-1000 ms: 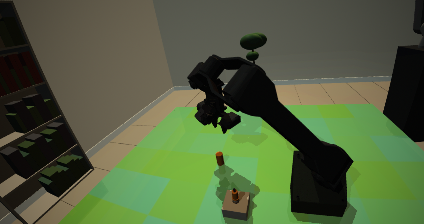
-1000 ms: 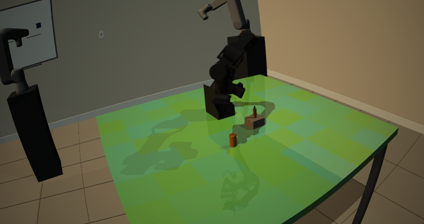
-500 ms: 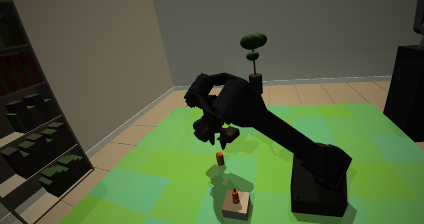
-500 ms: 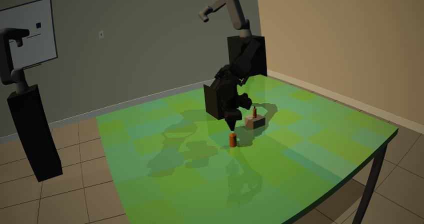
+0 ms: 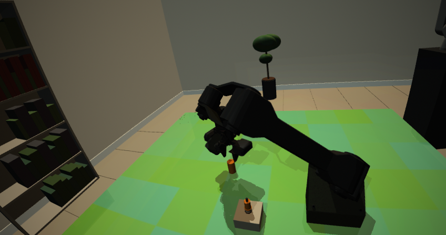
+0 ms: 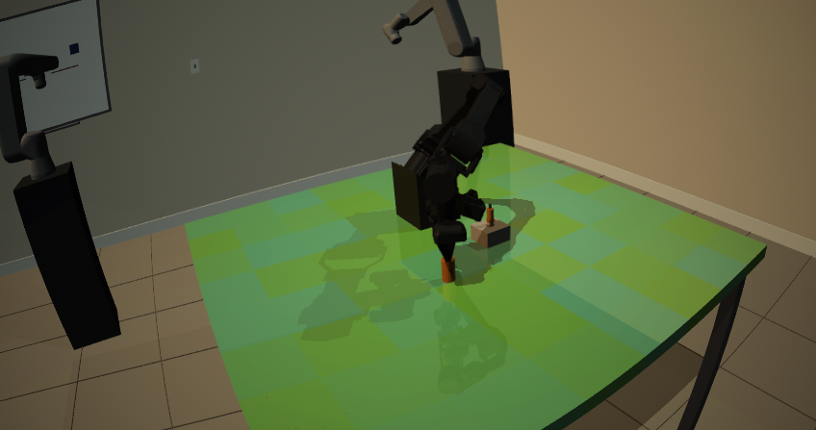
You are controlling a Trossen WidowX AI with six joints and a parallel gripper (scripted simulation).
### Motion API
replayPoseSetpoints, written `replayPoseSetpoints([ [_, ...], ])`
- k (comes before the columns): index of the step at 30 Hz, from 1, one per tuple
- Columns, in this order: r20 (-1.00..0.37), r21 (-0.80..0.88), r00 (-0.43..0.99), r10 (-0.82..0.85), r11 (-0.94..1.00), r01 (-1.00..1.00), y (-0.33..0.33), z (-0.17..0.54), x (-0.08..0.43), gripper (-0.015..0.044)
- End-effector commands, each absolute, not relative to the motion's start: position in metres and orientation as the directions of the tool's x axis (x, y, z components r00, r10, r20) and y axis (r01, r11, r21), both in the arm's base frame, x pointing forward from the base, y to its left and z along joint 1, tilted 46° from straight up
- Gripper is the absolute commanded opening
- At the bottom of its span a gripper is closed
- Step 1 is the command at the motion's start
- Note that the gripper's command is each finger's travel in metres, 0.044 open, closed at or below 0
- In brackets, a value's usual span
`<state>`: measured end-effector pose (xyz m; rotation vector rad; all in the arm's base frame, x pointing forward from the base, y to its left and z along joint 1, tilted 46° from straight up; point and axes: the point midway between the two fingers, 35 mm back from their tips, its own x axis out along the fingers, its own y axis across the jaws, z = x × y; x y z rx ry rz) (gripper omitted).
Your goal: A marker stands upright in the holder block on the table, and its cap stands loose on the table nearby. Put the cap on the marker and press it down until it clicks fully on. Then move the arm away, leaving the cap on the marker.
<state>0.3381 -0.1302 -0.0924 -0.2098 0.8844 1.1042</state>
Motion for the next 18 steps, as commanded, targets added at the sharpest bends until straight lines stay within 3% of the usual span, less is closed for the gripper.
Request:
replayPoseSetpoints([
  [1,-0.705,0.273,0.156,0.692,0.469,-0.840,-0.124,-0.098,0.339,0.0247],
  [18,-0.704,0.274,0.157,0.693,0.468,-0.840,-0.104,-0.117,0.343,0.0247],
])
